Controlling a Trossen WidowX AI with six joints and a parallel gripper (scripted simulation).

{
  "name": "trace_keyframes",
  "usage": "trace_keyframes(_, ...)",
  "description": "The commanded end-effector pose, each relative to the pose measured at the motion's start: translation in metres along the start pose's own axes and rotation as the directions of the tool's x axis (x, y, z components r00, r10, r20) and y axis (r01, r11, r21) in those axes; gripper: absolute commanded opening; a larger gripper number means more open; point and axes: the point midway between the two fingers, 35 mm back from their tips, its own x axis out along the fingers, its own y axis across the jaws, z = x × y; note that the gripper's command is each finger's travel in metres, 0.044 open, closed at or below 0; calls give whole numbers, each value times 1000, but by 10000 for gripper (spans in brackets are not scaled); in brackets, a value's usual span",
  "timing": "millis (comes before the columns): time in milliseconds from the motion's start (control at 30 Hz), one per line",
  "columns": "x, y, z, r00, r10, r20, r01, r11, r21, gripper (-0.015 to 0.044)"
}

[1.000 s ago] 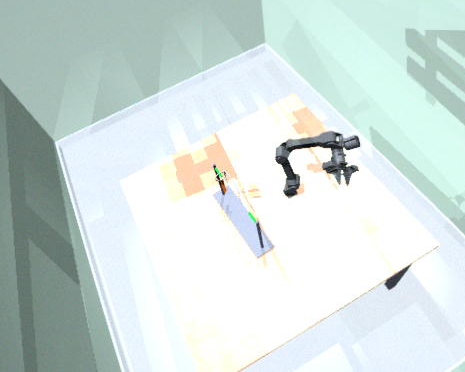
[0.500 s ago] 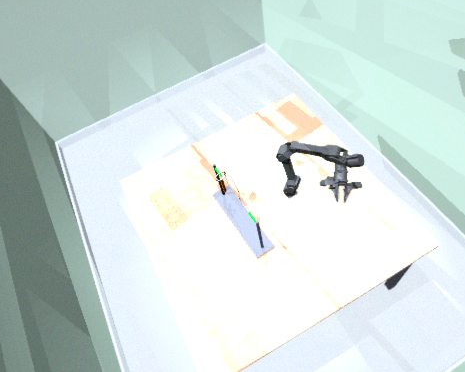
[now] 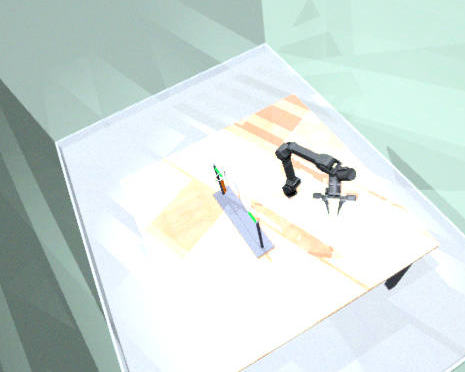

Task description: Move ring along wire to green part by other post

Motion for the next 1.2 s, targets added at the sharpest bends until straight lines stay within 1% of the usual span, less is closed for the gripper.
trace_keyframes(0, 8, 13, -13, 1000, -8, -4, 9, 994, 113, 160)
trace_keyframes(300, 30, 45, -44, 999, -15, -31, 25, 940, 341, 160)
trace_keyframes(600, 43, 84, -77, 995, -15, -99, 66, 847, 528, 160)
trace_keyframes(867, 47, 124, -107, 983, -3, -186, 125, 751, 648, 160)
trace_keyframes(1167, 40, 171, -138, 953, 26, -302, 213, 651, 728, 160)
